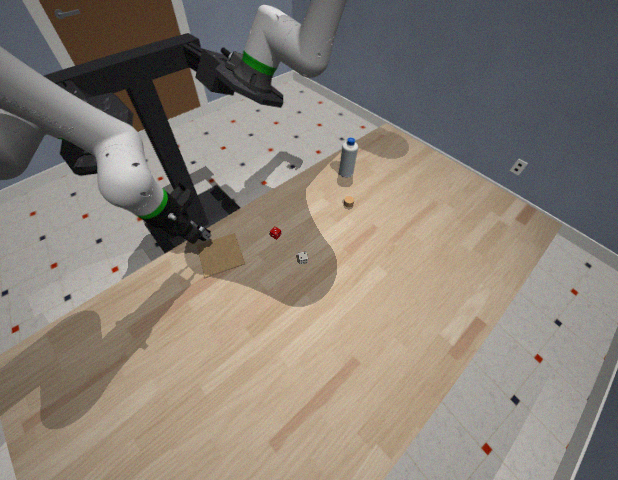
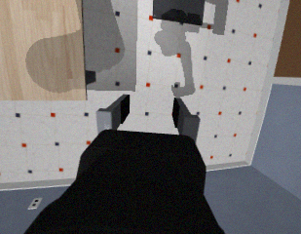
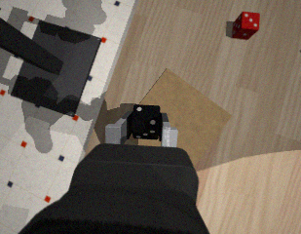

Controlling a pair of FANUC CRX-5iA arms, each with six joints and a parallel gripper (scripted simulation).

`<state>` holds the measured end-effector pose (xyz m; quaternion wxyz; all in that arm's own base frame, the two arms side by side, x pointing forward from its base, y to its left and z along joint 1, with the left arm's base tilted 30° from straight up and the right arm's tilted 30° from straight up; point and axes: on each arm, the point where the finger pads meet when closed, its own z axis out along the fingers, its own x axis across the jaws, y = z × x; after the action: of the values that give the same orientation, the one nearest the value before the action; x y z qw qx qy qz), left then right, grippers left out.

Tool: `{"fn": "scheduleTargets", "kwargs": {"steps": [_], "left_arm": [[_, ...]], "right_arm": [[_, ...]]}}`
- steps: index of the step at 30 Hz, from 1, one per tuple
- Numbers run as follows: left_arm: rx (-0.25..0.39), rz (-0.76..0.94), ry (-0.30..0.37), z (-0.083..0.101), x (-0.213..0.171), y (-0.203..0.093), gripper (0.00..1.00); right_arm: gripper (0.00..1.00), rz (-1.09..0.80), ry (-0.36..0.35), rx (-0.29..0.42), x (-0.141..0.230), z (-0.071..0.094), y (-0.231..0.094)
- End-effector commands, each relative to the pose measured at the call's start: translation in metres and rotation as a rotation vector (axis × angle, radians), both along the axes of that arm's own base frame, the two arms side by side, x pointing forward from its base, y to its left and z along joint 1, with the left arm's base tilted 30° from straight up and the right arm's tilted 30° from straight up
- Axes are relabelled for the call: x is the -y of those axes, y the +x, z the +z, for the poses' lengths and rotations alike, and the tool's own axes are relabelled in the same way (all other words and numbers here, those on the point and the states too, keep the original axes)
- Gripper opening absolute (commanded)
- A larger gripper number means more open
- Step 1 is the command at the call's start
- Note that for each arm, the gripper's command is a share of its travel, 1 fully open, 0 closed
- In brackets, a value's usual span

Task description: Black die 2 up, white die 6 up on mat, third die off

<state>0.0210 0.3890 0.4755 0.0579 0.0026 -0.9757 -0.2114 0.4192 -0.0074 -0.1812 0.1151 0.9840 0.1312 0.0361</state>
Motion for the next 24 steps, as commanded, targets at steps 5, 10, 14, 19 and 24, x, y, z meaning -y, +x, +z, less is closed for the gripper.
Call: {"fn": "scheduleTargets", "kwargs": {"steps": [5, 10, 14, 19, 24], "left_arm": [[0.0, 0.0, 0.002, 0.0009, 0.0001, 0.0001, 1.0], [0.0, 0.0, 0.002, 0.0009, 0.0001, 0.0001, 1.0], [0.0, 0.0, 0.002, 0.0009, 0.0001, 0.0001, 1.0], [0.0, 0.0, 0.002, 0.0009, 0.0001, 0.0001, 1.0], [0.0, 0.0, 0.002, 0.0009, 0.0001, 0.0001, 1.0]], "right_arm": [[0.57, 0.001, 0.065, -0.024, 0.002, 0.0011, 0.0016], [0.57, 0.003, 0.097, -0.032, 0.0008, 0.0008, 0.001], [0.57, 0.003, 0.138, -0.045, 0.0028, 0.001, 0.0012], [0.57, 0.006, 0.188, -0.059, 0.0026, 0.0008, 0.0009], [0.57, 0.007, 0.216, -0.066, 0.0024, 0.0008, 0.001]]}}
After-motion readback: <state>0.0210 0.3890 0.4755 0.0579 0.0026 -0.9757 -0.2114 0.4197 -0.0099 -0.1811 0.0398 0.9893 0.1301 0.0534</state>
